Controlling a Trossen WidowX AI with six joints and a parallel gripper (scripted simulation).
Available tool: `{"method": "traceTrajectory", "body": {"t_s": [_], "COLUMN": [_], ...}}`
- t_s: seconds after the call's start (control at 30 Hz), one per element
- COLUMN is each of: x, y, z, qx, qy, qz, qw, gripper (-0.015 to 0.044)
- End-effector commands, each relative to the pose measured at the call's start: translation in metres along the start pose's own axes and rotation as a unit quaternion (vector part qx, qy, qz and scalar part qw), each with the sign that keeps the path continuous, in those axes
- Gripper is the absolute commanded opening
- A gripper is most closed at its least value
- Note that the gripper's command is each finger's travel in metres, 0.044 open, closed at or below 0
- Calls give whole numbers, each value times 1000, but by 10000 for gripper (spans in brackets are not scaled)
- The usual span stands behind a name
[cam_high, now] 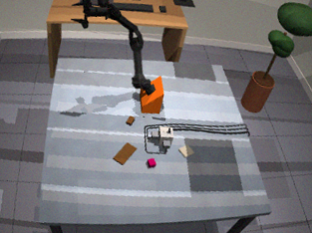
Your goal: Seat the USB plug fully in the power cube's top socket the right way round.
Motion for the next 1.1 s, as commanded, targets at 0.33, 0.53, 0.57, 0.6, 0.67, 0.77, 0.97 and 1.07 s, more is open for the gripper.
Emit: {"method": "traceTrajectory", "body": {"t_s": [0.33,0.53,0.57,0.6,0.67,0.77,0.97,1.07], "x": [-131,-246,-266,-286,-324,-380,-477,-513], "y": [-88,-147,-156,-165,-181,-204,-245,-259], "z": [-72,-80,-77,-72,-61,-36,36,88], "qx": [-81,-106,-107,-107,-103,-87,-18,23], "qy": [186,346,374,401,453,527,649,696], "qz": [177,250,265,280,311,363,472,510], "qw": [963,898,882,866,829,764,596,505], "gripper": [440,440,440,440,440,440,440,440]}}
Point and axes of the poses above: the point midway between the two fingers, 35 mm back from their tips, its own z axis back along the fingers, its own y axis across the jaws, x = y × z, the point moved 2 cm from there along z, back along the fingers, and after that the axes turned 14 degrees about z, right-handed, at the moved point
